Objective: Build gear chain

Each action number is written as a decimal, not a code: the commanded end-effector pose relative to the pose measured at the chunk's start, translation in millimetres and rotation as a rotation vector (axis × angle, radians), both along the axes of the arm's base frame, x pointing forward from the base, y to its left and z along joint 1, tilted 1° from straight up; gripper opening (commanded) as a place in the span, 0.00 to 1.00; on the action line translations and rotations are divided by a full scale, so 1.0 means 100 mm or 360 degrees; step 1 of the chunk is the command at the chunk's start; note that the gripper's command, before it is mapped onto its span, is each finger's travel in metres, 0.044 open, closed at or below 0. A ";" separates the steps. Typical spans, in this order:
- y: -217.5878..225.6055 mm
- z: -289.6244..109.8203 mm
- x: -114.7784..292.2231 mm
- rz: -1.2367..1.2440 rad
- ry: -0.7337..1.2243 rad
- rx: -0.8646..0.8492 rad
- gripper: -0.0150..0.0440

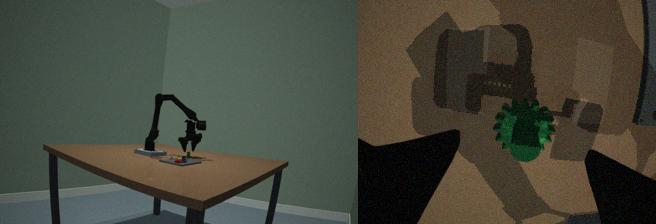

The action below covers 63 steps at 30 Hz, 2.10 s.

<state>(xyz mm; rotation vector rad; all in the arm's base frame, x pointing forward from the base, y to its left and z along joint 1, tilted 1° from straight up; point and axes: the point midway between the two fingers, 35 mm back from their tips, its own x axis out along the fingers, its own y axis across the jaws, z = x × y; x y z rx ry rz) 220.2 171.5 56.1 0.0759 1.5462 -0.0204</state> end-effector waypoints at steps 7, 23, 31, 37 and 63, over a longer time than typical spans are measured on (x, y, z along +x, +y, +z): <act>0.00 -0.14 -0.01 0.0005 0.0009 -0.0004 1.00; 0.00 -0.14 -0.01 0.0005 0.0009 -0.0004 0.42; 0.00 -0.14 -0.01 0.0005 0.0009 -0.0004 0.30; 0.01 -0.06 0.01 0.0005 0.0009 -0.0004 0.25; 0.04 0.51 0.07 0.0005 0.0008 -0.0003 0.25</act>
